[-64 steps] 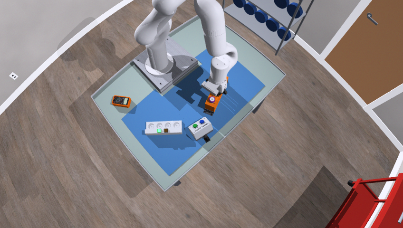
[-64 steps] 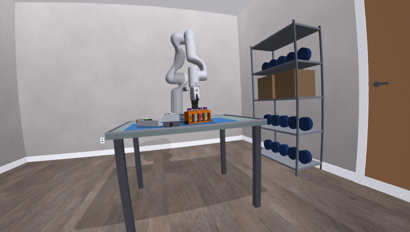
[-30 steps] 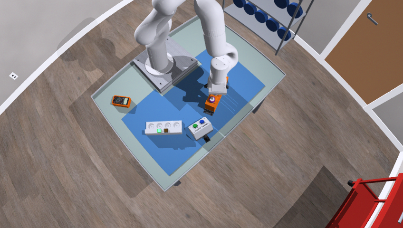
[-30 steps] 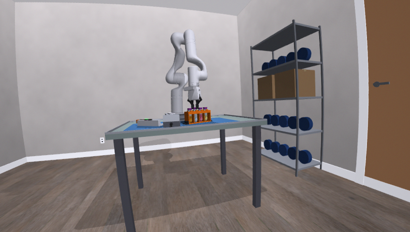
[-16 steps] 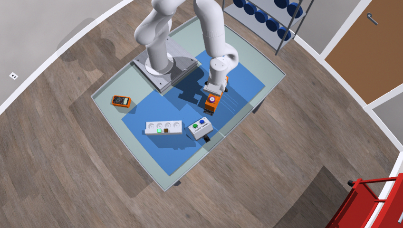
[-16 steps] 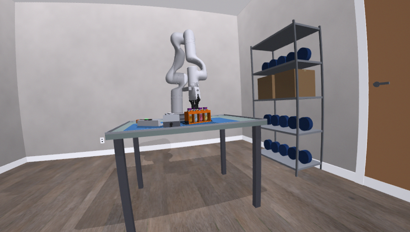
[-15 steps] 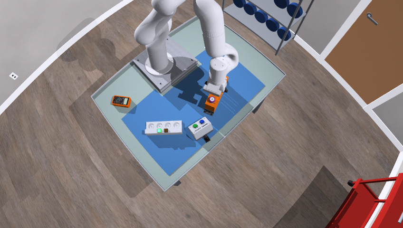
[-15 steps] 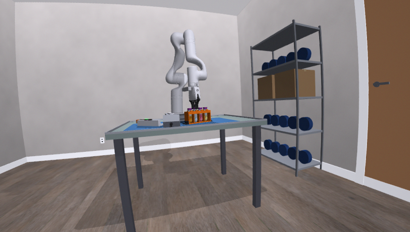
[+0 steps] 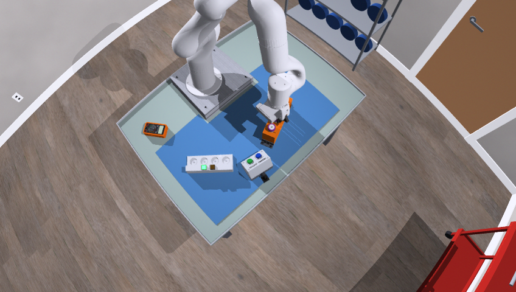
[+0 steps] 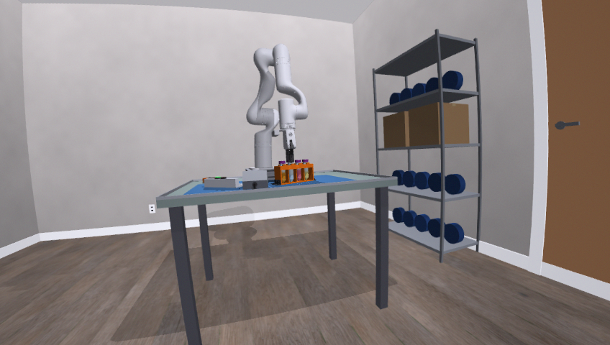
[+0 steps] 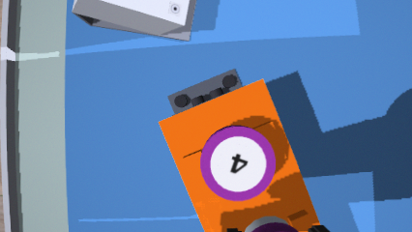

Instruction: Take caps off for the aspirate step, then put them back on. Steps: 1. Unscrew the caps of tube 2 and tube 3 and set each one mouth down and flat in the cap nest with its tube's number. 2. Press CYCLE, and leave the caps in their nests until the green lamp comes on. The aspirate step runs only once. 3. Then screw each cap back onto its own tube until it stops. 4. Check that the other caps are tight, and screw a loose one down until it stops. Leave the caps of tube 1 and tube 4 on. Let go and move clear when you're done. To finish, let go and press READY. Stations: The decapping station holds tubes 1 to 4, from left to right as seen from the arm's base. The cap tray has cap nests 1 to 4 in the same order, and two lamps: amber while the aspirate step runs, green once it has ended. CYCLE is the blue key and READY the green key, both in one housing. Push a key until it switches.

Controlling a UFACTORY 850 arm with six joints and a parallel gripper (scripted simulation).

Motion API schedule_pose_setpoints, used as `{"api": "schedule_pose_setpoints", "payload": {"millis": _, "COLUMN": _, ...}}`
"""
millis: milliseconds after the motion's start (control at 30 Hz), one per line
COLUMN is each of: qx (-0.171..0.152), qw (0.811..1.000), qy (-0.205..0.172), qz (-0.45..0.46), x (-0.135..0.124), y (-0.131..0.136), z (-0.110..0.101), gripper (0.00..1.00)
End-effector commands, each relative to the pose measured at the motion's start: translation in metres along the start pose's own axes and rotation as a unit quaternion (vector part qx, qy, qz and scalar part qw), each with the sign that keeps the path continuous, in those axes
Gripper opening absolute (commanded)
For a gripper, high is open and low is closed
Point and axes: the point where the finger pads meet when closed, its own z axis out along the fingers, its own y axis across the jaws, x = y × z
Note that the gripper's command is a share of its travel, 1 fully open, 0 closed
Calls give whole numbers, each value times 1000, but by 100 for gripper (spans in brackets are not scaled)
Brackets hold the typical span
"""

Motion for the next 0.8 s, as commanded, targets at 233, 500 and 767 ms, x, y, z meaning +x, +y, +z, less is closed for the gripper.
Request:
{"api": "schedule_pose_setpoints", "payload": {"millis": 233, "qx": -2, "qw": 1000, "qy": 11, "qz": 8, "x": 0, "y": 0, "z": 0, "gripper": 46}}
{"api": "schedule_pose_setpoints", "payload": {"millis": 500, "qx": -3, "qw": 999, "qy": 11, "qz": -32, "x": 0, "y": 0, "z": -1, "gripper": 46}}
{"api": "schedule_pose_setpoints", "payload": {"millis": 767, "qx": -4, "qw": 988, "qy": 10, "qz": -152, "x": 0, "y": 0, "z": -1, "gripper": 46}}
